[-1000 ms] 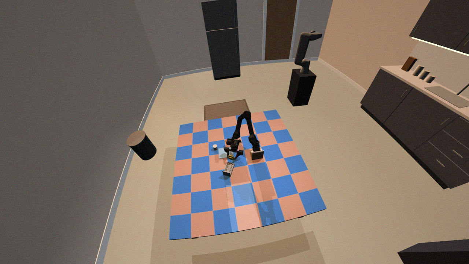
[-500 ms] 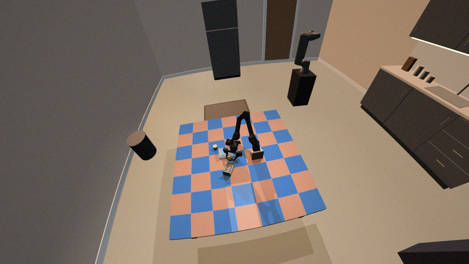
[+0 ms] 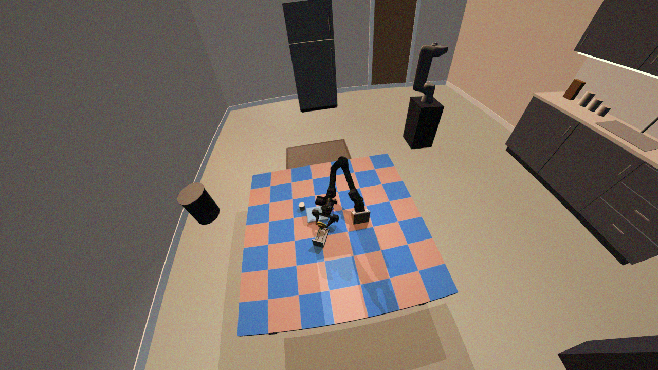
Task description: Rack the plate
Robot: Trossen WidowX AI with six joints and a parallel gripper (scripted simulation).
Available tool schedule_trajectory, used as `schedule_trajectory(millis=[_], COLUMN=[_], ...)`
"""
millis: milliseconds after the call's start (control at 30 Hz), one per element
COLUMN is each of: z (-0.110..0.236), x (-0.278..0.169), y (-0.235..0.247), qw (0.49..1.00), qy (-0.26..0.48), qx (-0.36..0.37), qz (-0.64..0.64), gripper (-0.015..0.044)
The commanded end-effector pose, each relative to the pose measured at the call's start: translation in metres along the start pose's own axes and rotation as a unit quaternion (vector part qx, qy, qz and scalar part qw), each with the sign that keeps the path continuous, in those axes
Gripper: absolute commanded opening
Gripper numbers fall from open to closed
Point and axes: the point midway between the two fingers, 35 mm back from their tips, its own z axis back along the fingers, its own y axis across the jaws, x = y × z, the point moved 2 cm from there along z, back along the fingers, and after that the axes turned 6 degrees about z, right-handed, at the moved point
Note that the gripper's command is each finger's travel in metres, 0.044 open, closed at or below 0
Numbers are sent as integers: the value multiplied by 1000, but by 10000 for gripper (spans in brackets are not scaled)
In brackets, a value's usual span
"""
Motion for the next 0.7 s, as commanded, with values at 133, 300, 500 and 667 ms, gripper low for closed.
schedule_trajectory(millis=[133,300,500,667], z=[-7,-14,-22,-23], x=[1,1,2,2], y=[6,6,9,10], qw=[1000,1000,1000,1000], qy=[-2,0,-1,-1], qx=[5,0,-4,-5], qz=[-8,-1,4,5], gripper=[0,0,0,0])
